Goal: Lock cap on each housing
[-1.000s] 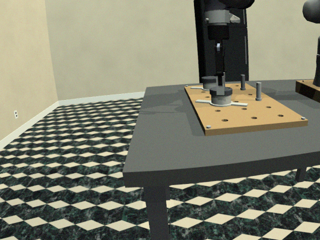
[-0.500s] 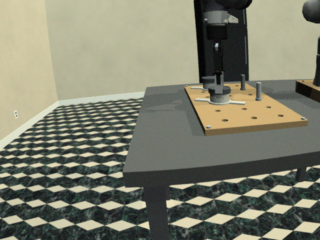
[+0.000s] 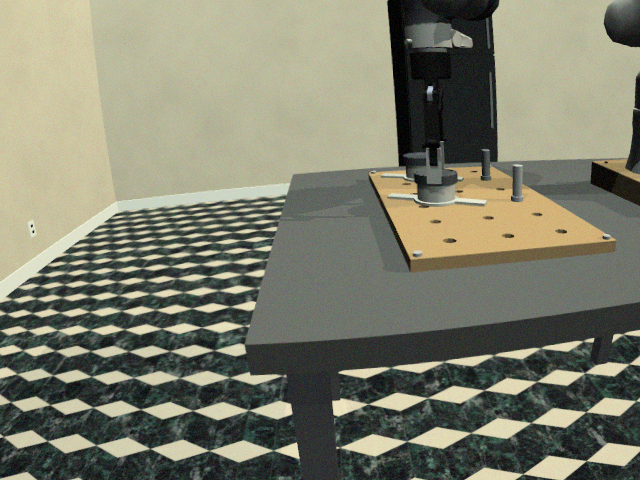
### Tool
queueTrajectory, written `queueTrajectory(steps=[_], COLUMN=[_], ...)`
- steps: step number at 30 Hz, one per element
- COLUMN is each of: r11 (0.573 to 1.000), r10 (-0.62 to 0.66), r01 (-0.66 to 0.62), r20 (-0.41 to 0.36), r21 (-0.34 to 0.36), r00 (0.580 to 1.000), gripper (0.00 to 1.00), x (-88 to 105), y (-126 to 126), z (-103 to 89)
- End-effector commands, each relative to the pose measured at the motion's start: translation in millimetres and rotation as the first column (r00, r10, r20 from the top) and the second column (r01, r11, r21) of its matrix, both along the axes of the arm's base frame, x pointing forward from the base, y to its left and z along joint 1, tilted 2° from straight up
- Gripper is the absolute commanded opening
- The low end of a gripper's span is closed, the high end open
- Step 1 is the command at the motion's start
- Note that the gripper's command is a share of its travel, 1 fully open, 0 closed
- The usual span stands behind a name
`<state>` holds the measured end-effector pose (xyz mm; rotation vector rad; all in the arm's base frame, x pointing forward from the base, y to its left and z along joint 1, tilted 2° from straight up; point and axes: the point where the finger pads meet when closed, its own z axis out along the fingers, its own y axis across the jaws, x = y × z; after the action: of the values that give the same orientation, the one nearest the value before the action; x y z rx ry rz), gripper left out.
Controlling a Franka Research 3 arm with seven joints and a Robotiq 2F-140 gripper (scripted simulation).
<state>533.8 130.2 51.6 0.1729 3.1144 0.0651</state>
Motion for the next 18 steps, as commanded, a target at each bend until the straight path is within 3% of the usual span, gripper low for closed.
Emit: queueTrajectory(steps=[1, 18], r11=[1.0, 1.0], r10=[0.023, 0.023], r01=[-0.023, -0.023], r20=[0.0, 0.0], r21=[-0.005, -0.005], r00=[1.0, 1.0], gripper=[0.1, 0.1], x=[0.3, 5.3], y=[-8, -33], z=[-1.0, -1.8])
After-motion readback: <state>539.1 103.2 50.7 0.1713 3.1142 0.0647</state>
